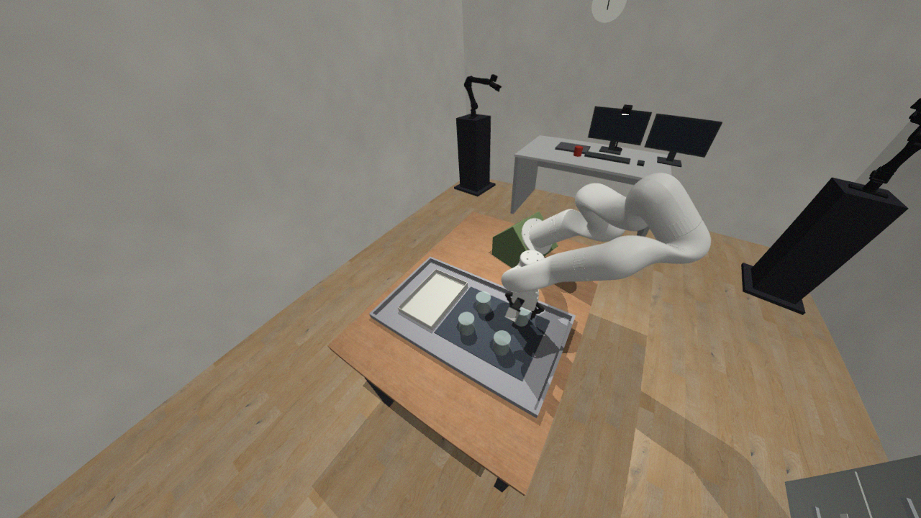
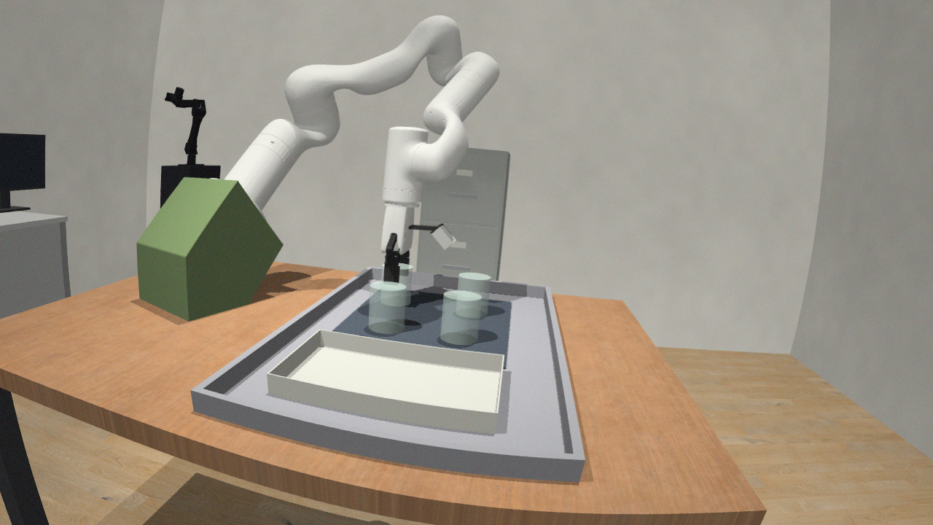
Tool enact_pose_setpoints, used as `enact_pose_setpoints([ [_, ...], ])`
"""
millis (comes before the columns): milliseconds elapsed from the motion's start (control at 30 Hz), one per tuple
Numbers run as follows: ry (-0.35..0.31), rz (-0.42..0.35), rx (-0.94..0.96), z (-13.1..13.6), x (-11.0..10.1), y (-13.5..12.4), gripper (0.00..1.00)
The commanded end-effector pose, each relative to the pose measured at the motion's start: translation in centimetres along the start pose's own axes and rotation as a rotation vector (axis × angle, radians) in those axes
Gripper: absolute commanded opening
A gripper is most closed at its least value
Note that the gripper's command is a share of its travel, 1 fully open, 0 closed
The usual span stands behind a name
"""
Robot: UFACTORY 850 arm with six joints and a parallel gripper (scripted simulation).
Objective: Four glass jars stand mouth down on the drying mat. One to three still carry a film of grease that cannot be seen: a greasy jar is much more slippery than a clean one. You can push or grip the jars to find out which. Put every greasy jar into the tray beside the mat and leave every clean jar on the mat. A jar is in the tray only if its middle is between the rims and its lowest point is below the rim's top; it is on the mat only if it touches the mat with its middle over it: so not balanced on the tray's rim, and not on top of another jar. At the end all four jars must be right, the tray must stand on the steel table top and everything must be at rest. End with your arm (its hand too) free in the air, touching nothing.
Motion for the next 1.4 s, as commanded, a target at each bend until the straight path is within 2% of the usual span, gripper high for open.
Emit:
enact_pose_setpoints([
  [0, 0.000, 0.001, 0.000, 0.01, 0.43, 0.04, 1.00],
  [167, 0.000, 0.001, 0.000, 0.01, 0.43, 0.04, 1.00],
  [200, 0.000, 0.001, 0.000, 0.01, 0.43, 0.04, 0.93],
  [633, 0.000, 0.001, 0.000, 0.01, 0.43, 0.04, 0.93],
  [667, 0.000, 0.001, 0.000, 0.01, 0.43, 0.04, 0.90],
  [1200, 0.000, 0.001, 0.000, 0.01, 0.43, 0.04, 0.90],
  [1233, 0.000, 0.001, 0.000, 0.01, 0.43, 0.04, 0.87],
  [1367, 0.000, 0.001, 0.000, 0.01, 0.43, 0.04, 0.87],
])
Point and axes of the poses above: the point where the finger pads meet when closed, its own x axis out along the fingers, its own z axis across the jaws, y = z × x, the point moved 4 cm from there along -x, back along the fingers, and after that the axes turned 3 degrees about -x, right-handed, at the moved point
